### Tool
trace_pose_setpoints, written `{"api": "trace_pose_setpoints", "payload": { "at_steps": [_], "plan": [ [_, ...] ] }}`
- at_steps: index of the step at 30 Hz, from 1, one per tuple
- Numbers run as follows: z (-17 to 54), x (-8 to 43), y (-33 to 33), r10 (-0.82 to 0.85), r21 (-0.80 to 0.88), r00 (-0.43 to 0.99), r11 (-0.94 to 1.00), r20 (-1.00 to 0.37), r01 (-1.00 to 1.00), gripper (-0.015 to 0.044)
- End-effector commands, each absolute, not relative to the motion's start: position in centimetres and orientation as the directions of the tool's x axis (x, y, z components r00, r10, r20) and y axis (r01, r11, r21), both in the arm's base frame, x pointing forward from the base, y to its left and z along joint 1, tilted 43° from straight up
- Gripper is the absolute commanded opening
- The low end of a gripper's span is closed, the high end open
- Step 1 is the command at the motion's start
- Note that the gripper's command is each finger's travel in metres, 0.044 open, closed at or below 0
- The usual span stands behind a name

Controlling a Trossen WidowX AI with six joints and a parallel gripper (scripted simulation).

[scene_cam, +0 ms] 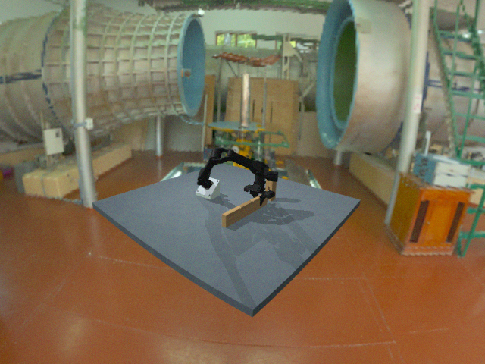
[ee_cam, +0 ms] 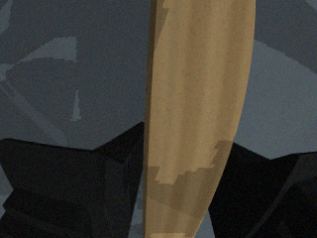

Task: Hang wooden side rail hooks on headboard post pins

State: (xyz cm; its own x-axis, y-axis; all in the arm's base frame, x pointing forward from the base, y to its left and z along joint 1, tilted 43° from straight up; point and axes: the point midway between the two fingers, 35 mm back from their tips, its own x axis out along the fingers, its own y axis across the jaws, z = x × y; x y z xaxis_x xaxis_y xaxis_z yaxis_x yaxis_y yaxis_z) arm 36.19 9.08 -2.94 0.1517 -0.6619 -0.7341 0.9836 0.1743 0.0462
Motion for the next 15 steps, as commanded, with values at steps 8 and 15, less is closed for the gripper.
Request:
{"api": "trace_pose_setpoints", "payload": {
  "at_steps": [8,15],
  "plan": [
    [-2.94,36.13,9.05,-0.664,0.042,0.153,0.180,-0.732,0.983,0.0000],
    [-2.96,35.83,9.01,-0.664,0.042,0.153,0.180,-0.732,0.983,0.0000]
  ]
}}
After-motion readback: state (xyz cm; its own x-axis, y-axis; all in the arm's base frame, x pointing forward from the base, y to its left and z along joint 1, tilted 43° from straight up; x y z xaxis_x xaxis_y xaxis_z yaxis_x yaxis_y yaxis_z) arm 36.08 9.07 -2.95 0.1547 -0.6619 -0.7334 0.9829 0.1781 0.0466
